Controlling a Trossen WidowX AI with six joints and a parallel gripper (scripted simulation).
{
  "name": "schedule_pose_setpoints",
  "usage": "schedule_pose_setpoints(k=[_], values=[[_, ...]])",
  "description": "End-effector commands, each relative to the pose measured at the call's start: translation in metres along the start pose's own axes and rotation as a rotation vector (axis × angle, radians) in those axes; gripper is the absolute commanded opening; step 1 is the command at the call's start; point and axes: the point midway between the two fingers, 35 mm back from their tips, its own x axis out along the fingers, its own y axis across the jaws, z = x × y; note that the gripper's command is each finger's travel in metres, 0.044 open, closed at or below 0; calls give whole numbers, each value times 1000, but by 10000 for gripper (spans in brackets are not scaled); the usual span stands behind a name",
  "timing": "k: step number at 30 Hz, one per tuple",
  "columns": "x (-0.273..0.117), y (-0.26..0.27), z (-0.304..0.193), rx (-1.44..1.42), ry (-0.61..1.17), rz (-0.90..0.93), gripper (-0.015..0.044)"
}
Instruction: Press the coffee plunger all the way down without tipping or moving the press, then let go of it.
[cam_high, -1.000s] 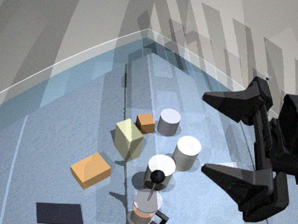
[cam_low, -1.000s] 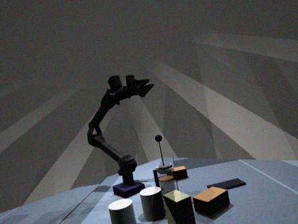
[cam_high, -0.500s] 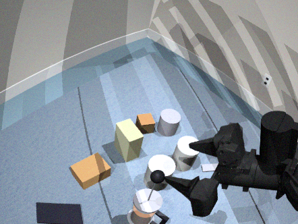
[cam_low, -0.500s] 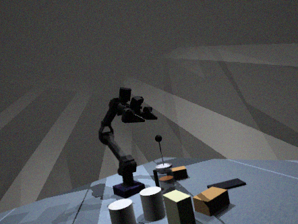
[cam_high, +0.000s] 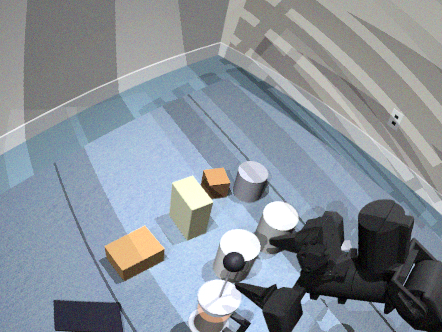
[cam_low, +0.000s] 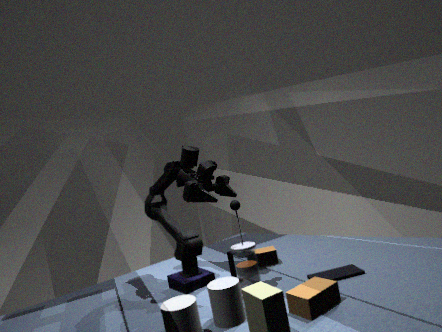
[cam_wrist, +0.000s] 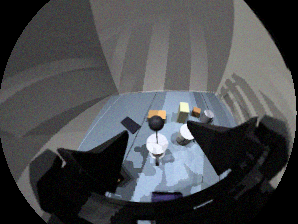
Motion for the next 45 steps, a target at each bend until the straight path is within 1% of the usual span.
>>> schedule_pose_setpoints(k=[1, 24, 36, 45], values=[[6, -1, -2, 7, 1, -3, 440], [39, -1, -3, 8, -2, -4, 440], [39, -1, -3, 8, -2, -4, 127], [39, -1, -3, 8, -2, -4, 127]])
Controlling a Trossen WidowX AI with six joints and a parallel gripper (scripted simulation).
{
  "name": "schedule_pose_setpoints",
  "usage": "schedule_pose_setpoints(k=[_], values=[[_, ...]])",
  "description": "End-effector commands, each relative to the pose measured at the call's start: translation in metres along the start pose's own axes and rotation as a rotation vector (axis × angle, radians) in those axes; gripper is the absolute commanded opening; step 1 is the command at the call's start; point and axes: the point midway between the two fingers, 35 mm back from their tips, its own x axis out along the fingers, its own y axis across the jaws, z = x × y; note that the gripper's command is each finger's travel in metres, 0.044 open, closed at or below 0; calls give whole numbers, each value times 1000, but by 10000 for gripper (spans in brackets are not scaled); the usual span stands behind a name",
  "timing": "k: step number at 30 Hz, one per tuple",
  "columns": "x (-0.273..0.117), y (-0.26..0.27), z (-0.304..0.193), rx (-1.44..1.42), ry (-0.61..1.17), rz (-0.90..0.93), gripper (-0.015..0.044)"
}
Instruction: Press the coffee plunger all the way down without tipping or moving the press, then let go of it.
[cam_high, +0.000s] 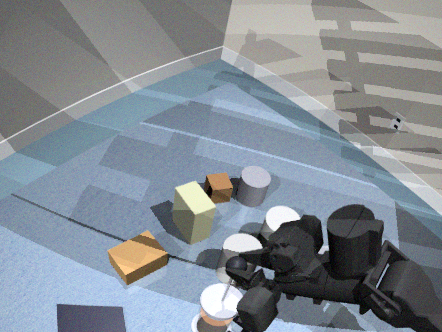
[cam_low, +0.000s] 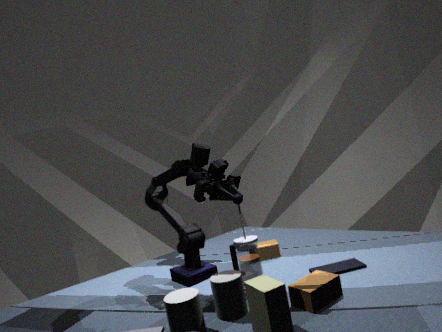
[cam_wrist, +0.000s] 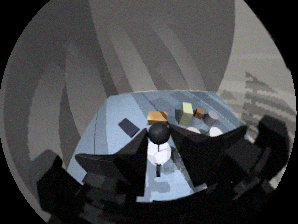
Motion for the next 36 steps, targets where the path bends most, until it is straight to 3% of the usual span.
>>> schedule_pose_setpoints(k=[1, 36], values=[[1, 0, 0, 6, 1, 0, 127], [30, 0, -43, 6, 0, 0, 127]])
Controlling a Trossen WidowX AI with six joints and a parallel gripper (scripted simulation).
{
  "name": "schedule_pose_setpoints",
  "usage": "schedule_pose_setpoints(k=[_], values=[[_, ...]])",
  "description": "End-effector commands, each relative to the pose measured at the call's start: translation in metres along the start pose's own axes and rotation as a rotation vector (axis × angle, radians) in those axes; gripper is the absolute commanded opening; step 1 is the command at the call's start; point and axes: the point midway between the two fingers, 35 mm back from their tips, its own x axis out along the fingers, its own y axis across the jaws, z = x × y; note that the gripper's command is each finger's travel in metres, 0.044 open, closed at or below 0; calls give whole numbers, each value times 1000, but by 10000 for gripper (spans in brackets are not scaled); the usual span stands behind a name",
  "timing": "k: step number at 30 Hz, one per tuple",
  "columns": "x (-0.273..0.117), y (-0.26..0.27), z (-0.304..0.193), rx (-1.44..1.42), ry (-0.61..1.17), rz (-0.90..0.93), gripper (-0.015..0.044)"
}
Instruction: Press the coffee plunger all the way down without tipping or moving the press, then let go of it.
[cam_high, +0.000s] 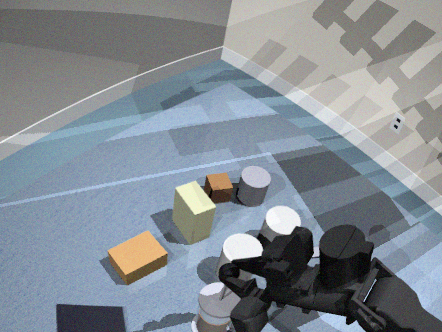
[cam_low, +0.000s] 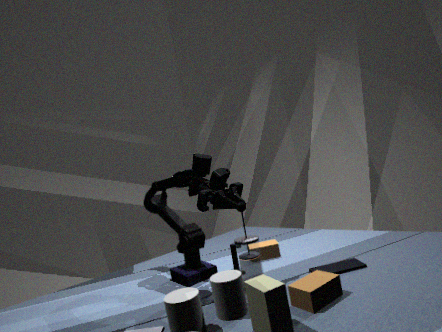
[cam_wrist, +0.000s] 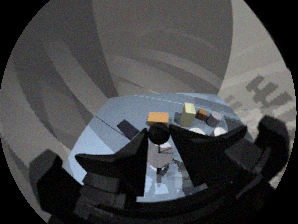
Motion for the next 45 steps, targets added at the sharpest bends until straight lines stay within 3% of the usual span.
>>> schedule_pose_setpoints(k=[1, 27, 45], values=[[10, 0, -22, 10, 53, -1, 127], [35, 1, -56, 10, 52, -1, 127], [40, 1, -53, 10, 51, -1, 127]])
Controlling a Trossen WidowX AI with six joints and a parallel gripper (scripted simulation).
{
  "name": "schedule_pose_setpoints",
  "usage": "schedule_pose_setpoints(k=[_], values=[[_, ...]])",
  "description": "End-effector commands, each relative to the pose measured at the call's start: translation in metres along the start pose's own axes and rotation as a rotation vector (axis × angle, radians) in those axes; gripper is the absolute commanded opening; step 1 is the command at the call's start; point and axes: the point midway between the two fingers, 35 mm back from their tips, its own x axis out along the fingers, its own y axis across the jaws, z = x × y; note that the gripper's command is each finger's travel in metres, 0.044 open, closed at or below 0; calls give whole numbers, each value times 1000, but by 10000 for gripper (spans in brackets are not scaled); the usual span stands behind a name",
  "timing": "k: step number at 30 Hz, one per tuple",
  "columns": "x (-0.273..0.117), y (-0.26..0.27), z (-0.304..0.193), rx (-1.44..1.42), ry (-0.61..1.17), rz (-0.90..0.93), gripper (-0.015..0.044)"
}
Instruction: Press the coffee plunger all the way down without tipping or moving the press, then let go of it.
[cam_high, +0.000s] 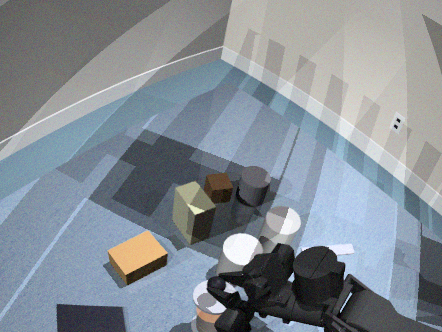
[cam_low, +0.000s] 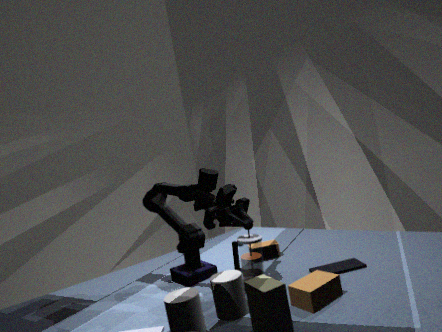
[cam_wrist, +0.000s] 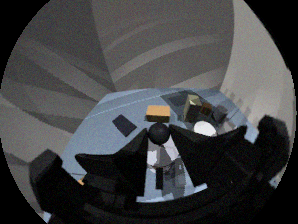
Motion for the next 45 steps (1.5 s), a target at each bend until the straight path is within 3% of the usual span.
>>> schedule_pose_setpoints(k=[1, 45], values=[[6, 0, -11, 12, 42, 0, 127], [8, 0, -3, 2, 23, 0, 127]])
